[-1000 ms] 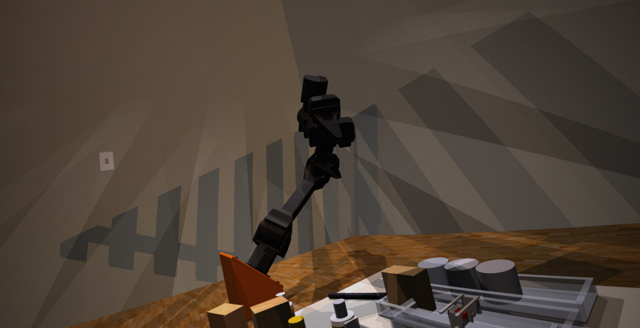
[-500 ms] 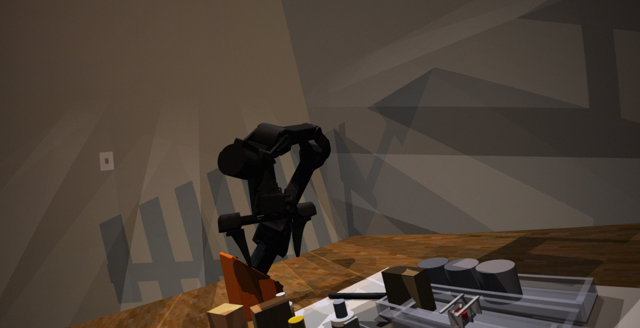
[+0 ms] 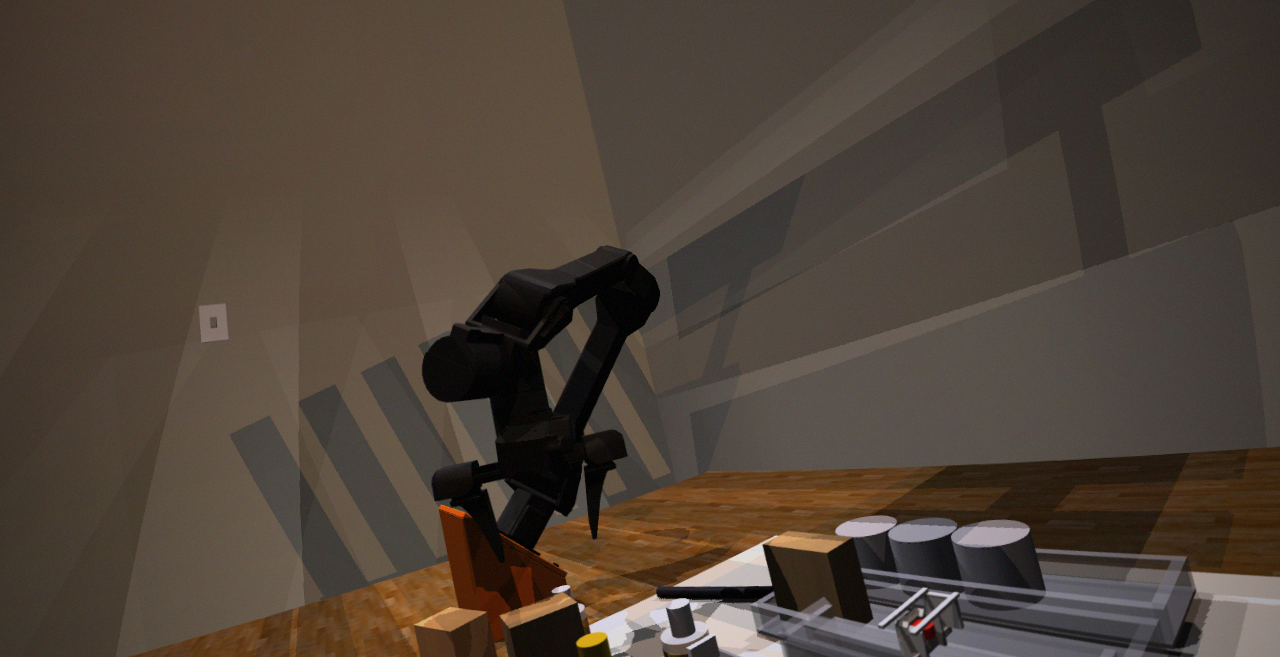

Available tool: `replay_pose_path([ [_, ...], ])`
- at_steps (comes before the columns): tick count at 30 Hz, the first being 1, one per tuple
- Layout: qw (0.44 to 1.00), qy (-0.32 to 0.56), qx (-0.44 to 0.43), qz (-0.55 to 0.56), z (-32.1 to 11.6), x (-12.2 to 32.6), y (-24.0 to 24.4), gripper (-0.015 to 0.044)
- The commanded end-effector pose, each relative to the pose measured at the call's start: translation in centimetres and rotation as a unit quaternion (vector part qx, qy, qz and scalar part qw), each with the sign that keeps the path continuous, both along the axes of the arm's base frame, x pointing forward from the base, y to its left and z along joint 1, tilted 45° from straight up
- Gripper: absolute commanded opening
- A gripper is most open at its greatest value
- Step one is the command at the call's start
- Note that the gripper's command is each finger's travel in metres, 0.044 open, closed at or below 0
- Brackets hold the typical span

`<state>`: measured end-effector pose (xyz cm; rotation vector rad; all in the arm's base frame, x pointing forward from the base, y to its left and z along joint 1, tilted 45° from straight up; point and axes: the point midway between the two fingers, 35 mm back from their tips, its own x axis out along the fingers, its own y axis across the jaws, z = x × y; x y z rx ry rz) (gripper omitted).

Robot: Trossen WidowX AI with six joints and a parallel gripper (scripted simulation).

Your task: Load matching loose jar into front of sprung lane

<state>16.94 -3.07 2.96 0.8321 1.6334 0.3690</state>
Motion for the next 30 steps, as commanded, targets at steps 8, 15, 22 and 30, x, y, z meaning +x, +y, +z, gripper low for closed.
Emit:
replay_pose_path([
  [8, 1.000, 0.007, 0.005, -0.002, -2.1, -0.3, 2.4, 0.0440],
  [15, 1.000, 0.007, 0.005, -0.002, -3.1, -0.3, 3.5, 0.0440],
  [22, 1.000, 0.007, 0.005, -0.002, -3.7, -0.3, 4.1, 0.0440],
  [30, 1.000, 0.007, 0.005, -0.002, -4.6, -0.4, 5.0, 0.0440],
])
